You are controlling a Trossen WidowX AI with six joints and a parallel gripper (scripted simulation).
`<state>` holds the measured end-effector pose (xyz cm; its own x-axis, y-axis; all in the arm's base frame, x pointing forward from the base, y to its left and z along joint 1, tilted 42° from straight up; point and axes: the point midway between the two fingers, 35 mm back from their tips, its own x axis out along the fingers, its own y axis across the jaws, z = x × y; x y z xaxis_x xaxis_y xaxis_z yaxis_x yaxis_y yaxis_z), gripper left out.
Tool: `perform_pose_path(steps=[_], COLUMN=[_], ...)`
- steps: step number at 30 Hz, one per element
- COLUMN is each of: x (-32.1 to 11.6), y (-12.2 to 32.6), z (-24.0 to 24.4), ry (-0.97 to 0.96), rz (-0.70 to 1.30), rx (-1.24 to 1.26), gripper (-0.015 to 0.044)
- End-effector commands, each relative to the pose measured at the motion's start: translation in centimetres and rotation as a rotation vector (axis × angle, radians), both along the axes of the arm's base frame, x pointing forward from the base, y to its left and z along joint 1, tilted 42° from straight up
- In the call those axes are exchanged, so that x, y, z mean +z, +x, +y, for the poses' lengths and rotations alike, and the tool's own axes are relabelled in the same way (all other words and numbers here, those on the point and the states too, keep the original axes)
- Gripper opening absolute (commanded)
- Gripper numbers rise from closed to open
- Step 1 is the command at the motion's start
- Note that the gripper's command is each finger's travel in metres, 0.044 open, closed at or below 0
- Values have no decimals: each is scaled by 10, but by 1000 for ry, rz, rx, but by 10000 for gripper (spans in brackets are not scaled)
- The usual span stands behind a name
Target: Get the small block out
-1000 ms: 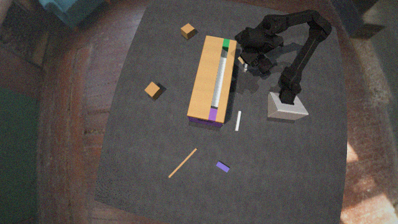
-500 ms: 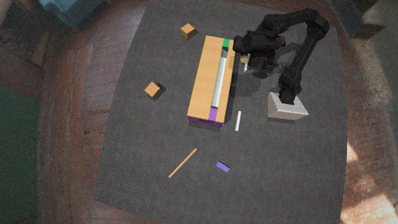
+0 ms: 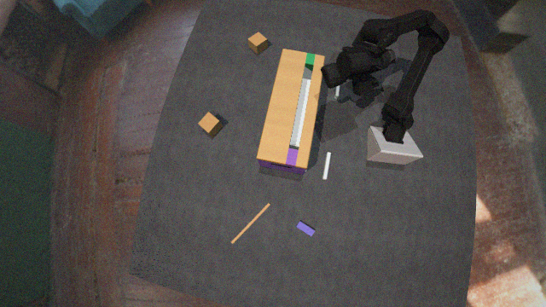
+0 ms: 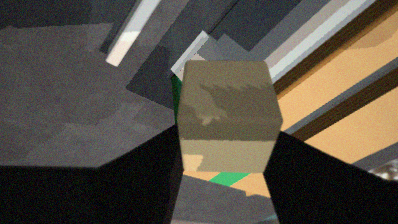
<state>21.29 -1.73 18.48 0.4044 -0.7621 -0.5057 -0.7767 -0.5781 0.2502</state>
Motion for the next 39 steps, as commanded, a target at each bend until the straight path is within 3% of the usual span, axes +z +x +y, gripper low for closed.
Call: perform_pose_path(steps=[1,7,39], x=[5,8,8], y=[2,3,3], z=[6,10,10], ry=[-103,-199,-199], rz=[139,275,275], rx=[117,221,221], gripper=[0,0,0])
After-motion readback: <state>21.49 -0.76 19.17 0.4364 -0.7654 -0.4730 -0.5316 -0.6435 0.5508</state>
